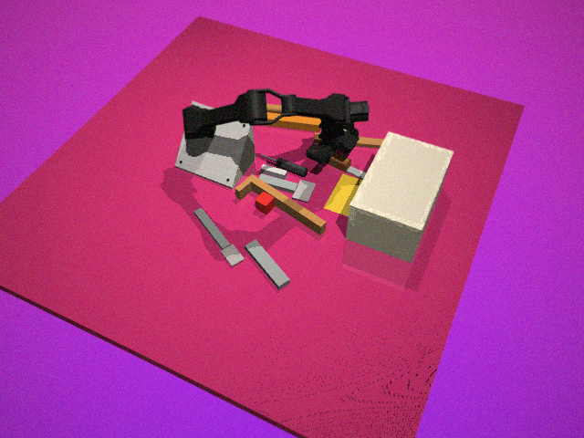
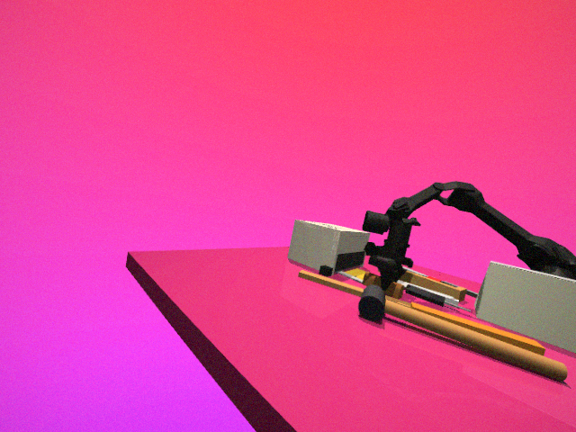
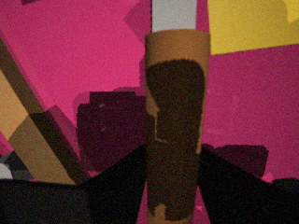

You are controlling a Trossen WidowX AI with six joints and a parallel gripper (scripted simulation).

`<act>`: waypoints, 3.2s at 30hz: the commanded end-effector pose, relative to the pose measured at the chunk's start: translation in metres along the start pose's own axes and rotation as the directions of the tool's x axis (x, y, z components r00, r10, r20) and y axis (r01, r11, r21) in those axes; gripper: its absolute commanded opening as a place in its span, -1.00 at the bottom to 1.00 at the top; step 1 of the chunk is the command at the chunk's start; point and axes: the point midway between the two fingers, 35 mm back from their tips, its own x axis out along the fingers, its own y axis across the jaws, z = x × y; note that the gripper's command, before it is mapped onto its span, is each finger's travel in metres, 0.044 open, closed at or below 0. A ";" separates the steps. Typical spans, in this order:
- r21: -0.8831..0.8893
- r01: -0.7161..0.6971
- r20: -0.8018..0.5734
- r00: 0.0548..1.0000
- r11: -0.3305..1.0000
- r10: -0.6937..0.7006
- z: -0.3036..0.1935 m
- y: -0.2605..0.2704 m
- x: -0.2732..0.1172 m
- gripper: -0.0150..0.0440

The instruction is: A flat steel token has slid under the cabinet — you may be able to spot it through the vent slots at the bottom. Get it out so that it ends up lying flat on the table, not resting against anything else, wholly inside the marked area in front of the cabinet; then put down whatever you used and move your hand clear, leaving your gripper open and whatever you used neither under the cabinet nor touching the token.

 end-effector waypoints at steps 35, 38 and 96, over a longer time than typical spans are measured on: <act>-0.001 0.001 -0.005 1.000 1.000 -0.001 -0.049 0.002 0.001 -0.49; -0.001 0.001 -0.005 1.000 1.000 -0.001 -0.053 0.002 0.001 -0.49; -0.003 -0.004 -0.005 1.000 1.000 0.004 -0.129 0.012 -0.002 -0.49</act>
